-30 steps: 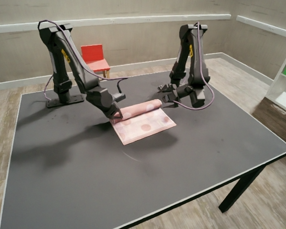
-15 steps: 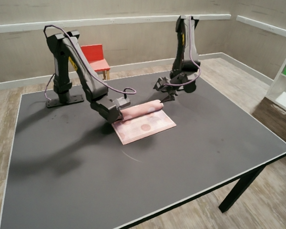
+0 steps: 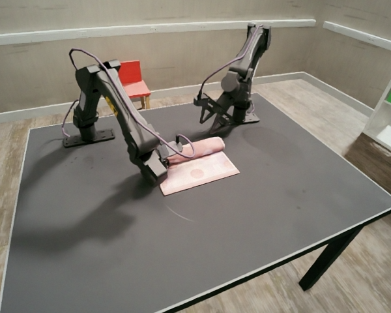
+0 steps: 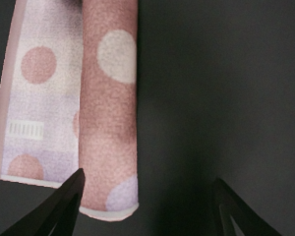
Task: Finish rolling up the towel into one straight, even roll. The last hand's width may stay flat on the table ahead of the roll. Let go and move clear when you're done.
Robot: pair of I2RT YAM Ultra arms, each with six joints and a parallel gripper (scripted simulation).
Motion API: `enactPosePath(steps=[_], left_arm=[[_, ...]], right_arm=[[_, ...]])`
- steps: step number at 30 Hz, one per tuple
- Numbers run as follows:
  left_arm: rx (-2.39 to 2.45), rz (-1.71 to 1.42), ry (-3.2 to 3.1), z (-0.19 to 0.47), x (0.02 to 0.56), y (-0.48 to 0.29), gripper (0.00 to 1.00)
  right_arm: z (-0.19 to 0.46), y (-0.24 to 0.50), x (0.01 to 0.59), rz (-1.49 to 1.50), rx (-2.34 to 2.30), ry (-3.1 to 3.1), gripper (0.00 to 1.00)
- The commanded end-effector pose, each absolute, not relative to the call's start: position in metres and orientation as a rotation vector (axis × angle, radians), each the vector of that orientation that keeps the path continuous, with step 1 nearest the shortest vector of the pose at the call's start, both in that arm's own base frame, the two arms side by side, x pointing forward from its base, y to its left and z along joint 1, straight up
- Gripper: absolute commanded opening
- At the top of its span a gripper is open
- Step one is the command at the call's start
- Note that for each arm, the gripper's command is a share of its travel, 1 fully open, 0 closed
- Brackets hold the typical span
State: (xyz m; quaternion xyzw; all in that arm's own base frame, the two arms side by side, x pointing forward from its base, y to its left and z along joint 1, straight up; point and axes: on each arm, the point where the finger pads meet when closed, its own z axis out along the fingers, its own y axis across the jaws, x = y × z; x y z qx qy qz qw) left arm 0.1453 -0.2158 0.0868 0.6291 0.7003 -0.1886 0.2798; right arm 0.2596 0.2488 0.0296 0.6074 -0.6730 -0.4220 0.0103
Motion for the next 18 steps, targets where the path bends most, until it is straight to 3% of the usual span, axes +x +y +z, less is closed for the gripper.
enactPosePath(steps=[1, 18], left_arm=[[1.558, -0.235, 1.833, 0.091, 0.166, -0.219, 0.96], [1.608, -0.215, 1.761, 0.09, 0.184, -0.211, 0.98]], right_arm=[[0.045, 0.246, 0.252, -1.391, 1.79, -2.022, 0.36], [0.034, 0.246, 0.252, -1.411, 1.732, -2.0, 0.36]])
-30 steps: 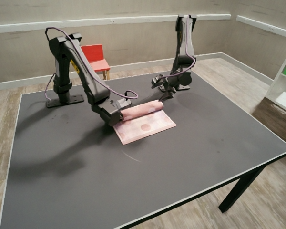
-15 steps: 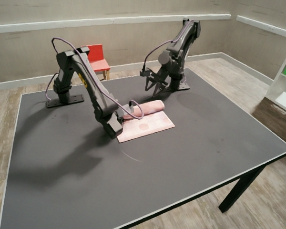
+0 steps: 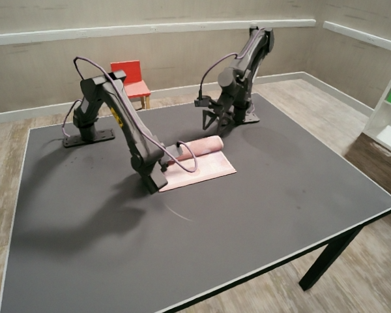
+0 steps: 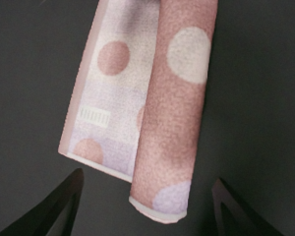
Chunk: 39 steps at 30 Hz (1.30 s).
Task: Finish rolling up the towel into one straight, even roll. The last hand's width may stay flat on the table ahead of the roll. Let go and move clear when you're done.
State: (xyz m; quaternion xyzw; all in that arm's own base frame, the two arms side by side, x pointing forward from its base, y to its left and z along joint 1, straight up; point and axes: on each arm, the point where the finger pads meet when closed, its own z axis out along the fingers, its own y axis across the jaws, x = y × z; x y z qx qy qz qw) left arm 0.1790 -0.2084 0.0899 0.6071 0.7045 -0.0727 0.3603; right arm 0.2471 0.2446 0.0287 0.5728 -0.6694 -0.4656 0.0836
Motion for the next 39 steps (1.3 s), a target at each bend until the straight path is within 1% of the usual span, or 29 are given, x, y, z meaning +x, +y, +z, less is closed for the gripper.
enactPosePath(steps=[1, 9, 19, 26, 37, 39], left_arm=[[1.61, -0.216, 1.76, 0.09, 0.185, -0.211, 0.98], [1.61, -0.216, 1.76, 0.075, 0.184, -0.212, 0.98], [1.61, -0.215, 1.76, 0.032, 0.181, -0.213, 0.98], [1.61, -0.215, 1.76, 0.033, 0.185, -0.221, 0.98], [1.61, -0.215, 1.76, 0.033, 0.185, -0.221, 0.51], [1.61, -0.215, 1.76, 0.033, 0.185, -0.221, 0.49]], right_arm=[[0.033, 0.246, 0.252, -1.411, 1.732, -2.0, 0.36], [0.033, 0.246, 0.252, -1.411, 1.732, -2.0, 0.36], [0.033, 0.246, 0.252, -1.411, 1.732, -2.0, 0.36], [0.033, 0.246, 0.252, -1.411, 1.732, -2.0, 0.36], [0.033, 0.246, 0.252, -1.411, 1.732, -2.0, 0.36], [0.033, 0.246, 0.252, -1.411, 1.732, -2.0, 0.36]])
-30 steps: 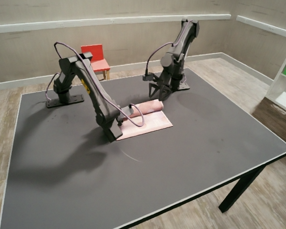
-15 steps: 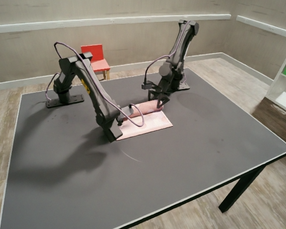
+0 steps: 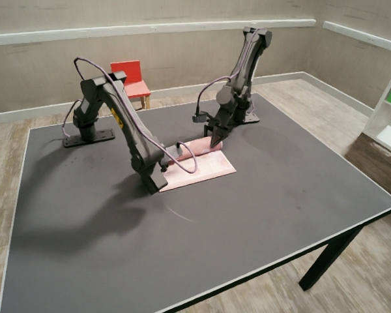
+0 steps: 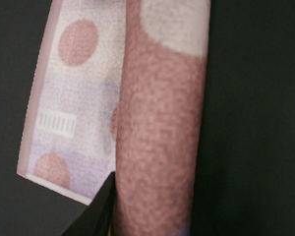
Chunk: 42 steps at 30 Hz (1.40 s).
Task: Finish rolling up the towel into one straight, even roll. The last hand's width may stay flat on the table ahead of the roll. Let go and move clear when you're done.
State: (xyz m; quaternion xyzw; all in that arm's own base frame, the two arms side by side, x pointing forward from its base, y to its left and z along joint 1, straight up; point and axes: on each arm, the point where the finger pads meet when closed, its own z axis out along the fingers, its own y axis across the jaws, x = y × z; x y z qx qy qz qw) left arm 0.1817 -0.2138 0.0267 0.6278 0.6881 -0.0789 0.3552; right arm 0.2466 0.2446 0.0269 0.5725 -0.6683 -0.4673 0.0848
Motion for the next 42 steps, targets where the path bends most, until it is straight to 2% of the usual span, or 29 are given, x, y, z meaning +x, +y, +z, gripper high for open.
enactPosePath(steps=[1, 9, 18, 19, 21, 35, 42], left_arm=[[1.61, -0.215, 1.76, 0.033, 0.185, -0.221, 0.48], [1.61, -0.215, 1.76, 0.033, 0.185, -0.221, 0.41], [1.61, -0.215, 1.76, 0.033, 0.185, -0.221, 0.39], [1.61, -0.215, 1.76, 0.033, 0.185, -0.221, 0.39], [1.61, -0.215, 1.76, 0.033, 0.185, -0.221, 0.39], [1.61, -0.215, 1.76, 0.033, 0.185, -0.221, 0.39], [1.61, -0.243, 1.778, 0.033, 0.185, -0.221, 0.39]], right_arm=[[0.033, 0.246, 0.252, -1.411, 1.732, -2.0, 0.36], [0.033, 0.246, 0.252, -1.411, 1.732, -2.0, 0.36], [0.033, 0.246, 0.252, -1.411, 1.732, -2.0, 0.36], [0.033, 0.246, 0.252, -1.411, 1.732, -2.0, 0.39], [0.033, 0.246, 0.252, -1.411, 1.732, -2.0, 0.39], [0.045, 0.246, 0.252, -1.411, 1.732, -2.0, 0.85], [0.053, 0.239, 0.261, -1.411, 1.732, -2.0, 0.85]])
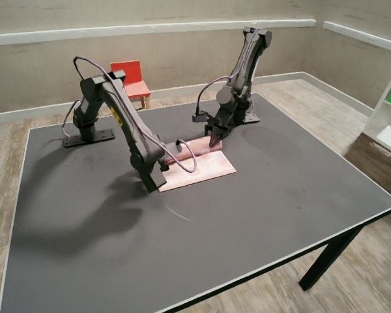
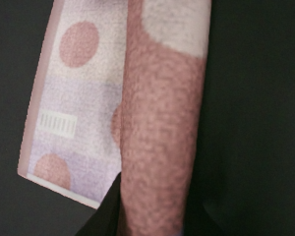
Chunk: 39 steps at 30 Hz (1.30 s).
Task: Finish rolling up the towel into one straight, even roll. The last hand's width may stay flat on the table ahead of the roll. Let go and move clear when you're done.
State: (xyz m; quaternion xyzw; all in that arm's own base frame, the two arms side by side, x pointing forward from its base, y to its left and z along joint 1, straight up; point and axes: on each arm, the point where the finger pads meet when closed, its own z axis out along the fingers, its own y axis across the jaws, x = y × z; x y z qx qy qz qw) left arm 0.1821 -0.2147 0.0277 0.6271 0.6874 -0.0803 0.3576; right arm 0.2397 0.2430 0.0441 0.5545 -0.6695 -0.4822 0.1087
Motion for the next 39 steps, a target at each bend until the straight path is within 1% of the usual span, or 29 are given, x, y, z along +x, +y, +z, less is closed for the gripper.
enactPosePath(steps=[1, 11, 13, 19, 28, 30, 39], left_arm=[[1.61, -0.254, 1.786, 0.033, 0.185, -0.221, 0.39], [1.602, -0.46, 1.914, 0.035, 0.185, -0.221, 0.39], [1.602, -0.46, 1.914, 0.035, 0.185, -0.221, 0.39], [1.585, -0.643, 2.017, 0.037, 0.185, -0.221, 0.39], [1.532, -0.954, 2.17, 0.04, 0.185, -0.221, 0.39], [1.532, -0.954, 2.17, 0.04, 0.185, -0.221, 0.39], [1.457, -1.248, 2.289, 0.043, 0.185, -0.221, 0.39]], right_arm=[[0.055, 0.236, 0.264, -1.411, 1.732, -2.0, 0.85], [0.082, 0.21, 0.295, -1.411, 1.732, -2.0, 0.85], [0.082, 0.21, 0.295, -1.411, 1.732, -2.0, 0.85], [0.084, 0.21, 0.295, -1.392, 1.781, -2.023, 0.87], [0.085, 0.22, 0.28, -1.217, 2.152, -2.178, 0.9], [0.085, 0.22, 0.28, -1.217, 2.152, -2.178, 0.9], [0.087, 0.233, 0.26, -0.918, 2.602, -2.304, 0.94]])
